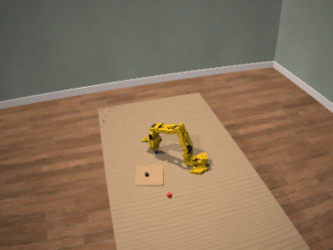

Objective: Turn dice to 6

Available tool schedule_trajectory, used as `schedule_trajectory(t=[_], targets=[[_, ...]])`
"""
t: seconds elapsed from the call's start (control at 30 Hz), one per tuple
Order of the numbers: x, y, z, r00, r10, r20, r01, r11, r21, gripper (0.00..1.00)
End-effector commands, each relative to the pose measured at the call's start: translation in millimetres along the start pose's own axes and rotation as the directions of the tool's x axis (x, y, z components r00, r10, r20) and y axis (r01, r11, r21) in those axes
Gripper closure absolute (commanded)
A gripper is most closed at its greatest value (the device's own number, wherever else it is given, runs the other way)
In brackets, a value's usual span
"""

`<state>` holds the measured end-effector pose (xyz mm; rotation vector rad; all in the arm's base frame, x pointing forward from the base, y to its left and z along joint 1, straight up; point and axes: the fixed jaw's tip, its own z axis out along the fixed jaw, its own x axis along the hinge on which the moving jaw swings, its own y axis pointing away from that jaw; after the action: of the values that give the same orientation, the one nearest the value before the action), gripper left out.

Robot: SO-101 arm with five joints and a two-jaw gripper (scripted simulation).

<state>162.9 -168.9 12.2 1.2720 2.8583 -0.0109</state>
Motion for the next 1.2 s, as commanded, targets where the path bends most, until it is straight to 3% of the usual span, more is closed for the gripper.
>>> schedule_trajectory(t=[0.0,0.37,0.93,1.17], targets=[[-3.7,-1.2,-4.6,0.999,-0.001,0.032,0.001,1.000,-0.001,1.00],[-4.2,-0.9,-8.8,0.999,-0.001,0.032,0.001,1.000,-0.001,1.00],[-2.8,1.3,-47.9,0.999,-0.001,0.032,0.001,1.000,-0.001,1.00],[-1.8,1.7,-53.9,0.999,-0.001,0.032,0.001,1.000,-0.001,1.00]])
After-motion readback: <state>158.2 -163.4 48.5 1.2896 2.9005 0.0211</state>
